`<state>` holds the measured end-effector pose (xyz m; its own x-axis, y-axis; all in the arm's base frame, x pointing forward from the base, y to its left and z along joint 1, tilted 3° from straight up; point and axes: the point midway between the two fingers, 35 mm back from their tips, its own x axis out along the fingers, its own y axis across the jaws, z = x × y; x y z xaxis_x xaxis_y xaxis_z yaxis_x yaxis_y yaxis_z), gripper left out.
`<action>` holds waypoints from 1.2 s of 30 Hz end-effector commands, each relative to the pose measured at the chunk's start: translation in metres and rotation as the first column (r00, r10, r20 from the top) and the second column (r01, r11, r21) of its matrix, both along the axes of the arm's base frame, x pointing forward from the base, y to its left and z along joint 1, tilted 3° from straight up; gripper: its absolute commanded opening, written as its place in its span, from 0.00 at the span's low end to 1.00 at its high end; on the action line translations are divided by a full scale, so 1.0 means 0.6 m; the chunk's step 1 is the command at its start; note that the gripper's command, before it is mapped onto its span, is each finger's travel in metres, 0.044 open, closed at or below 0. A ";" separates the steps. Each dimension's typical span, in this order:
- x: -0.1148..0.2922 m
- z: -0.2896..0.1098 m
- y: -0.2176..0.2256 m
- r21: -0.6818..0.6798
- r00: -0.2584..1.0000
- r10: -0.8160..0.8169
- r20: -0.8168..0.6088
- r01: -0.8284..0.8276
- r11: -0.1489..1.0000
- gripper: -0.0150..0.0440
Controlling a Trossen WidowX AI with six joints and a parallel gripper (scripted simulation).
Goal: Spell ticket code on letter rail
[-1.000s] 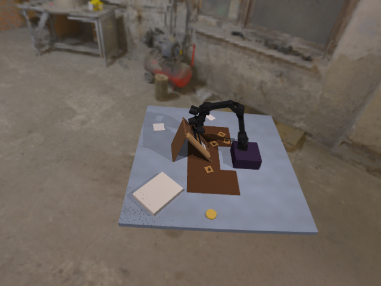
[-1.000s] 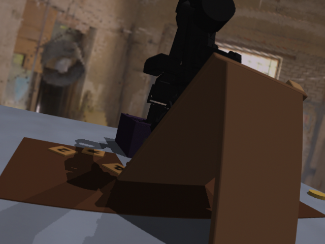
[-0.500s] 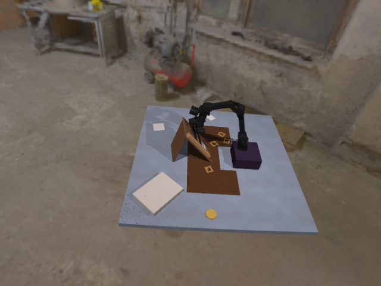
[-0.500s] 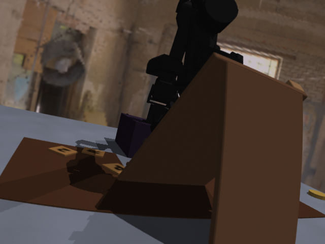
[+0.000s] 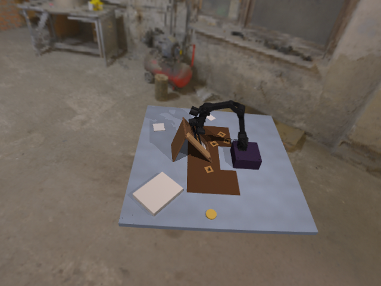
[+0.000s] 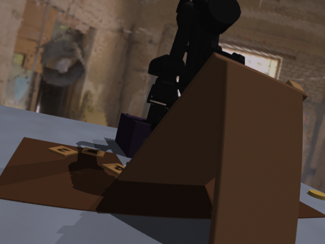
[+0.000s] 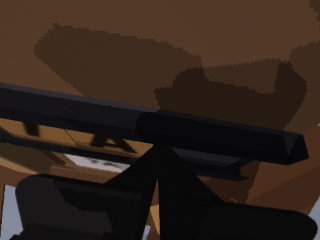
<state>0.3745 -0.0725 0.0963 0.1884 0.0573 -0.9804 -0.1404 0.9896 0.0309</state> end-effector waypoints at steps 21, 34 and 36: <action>-0.025 0.021 -0.003 0.001 1.000 -0.003 -0.001 0.003 1.000 0.25; -0.036 0.031 -0.006 -0.001 1.000 -0.011 0.002 0.011 1.000 0.30; -0.047 0.049 -0.005 0.012 0.999 -0.019 0.048 0.019 1.000 0.39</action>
